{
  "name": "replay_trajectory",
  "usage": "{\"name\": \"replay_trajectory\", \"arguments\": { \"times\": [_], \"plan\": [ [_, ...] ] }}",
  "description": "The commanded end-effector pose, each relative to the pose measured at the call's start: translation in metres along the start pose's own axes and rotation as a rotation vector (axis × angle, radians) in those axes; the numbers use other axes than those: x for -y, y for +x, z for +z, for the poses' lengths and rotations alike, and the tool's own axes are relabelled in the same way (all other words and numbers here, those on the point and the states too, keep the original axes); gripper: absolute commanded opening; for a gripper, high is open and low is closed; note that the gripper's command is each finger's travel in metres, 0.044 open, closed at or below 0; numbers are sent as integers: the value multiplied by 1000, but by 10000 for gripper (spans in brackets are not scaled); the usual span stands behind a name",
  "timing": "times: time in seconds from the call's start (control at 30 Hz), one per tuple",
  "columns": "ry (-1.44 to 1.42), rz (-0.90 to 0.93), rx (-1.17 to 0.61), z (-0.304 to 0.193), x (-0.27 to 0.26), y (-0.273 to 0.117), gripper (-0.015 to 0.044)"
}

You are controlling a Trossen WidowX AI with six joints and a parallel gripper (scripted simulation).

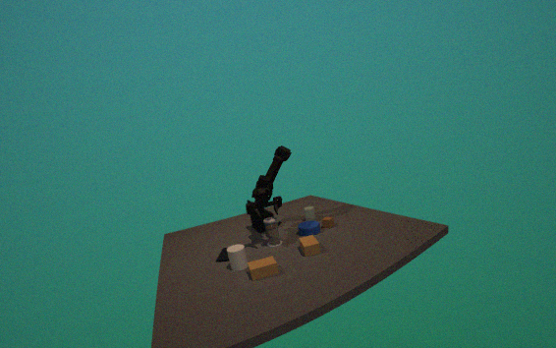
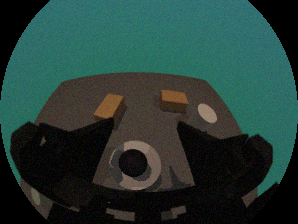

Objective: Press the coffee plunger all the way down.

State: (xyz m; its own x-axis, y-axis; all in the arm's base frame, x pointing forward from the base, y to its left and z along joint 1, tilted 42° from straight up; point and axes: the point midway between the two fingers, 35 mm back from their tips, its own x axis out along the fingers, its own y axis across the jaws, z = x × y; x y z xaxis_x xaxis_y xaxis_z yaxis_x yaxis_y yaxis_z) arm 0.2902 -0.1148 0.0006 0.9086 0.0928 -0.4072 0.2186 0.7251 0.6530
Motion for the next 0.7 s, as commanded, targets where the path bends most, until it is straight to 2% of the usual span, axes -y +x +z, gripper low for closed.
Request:
{"name": "replay_trajectory", "arguments": {
  "times": [0.0,0.2,0.5,0.67],
  "plan": [
    [-2,-3,-1,0,1,0,440],
    [-2,-14,-11,16,2,-15,440],
    [13,-19,-16,49,-11,-72,440],
    [13,-19,-15,49,-11,-73,440]
  ]
}}
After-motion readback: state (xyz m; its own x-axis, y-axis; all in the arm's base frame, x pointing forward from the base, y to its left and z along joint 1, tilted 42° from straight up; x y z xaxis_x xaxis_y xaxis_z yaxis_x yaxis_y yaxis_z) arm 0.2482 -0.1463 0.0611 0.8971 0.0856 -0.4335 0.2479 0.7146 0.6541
